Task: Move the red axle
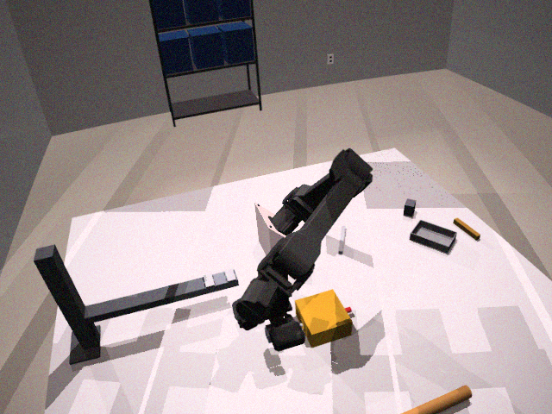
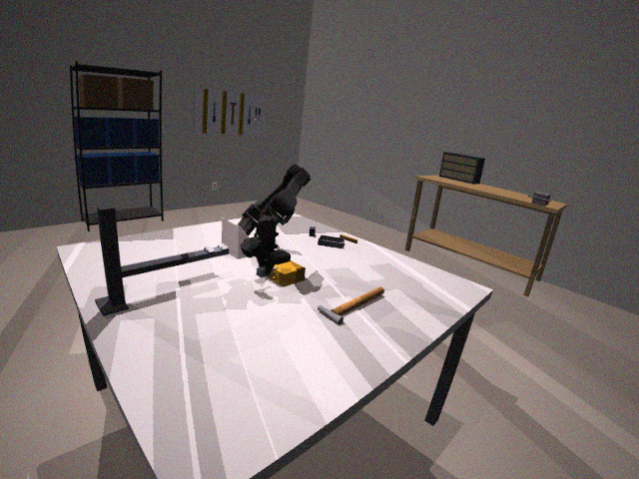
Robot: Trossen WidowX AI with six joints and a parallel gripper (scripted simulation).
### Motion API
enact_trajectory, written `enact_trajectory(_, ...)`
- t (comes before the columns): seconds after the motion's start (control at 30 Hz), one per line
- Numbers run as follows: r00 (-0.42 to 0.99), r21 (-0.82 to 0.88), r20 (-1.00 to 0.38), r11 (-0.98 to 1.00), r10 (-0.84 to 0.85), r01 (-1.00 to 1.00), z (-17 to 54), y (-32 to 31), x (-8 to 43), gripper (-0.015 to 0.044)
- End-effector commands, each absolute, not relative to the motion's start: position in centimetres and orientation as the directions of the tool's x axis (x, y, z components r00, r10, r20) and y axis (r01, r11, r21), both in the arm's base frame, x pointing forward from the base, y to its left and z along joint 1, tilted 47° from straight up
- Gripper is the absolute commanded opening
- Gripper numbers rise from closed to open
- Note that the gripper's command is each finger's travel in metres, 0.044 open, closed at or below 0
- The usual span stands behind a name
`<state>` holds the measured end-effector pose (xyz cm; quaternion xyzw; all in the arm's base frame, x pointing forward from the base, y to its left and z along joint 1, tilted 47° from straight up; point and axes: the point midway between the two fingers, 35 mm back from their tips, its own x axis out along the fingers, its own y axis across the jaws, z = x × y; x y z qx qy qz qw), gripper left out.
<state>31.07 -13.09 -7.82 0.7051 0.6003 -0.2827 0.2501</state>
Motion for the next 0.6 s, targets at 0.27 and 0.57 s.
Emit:
enact_trajectory(0.27, 0.120, 0.008, -0.693, -0.159, 0.711, 0.987, -9.2, -11.5, 31.2, 0.0000)
enact_trajectory(0.57, 0.120, 0.008, -0.692, -0.159, 0.712, 0.987, -10.2, -10.4, 31.4, 0.0000)
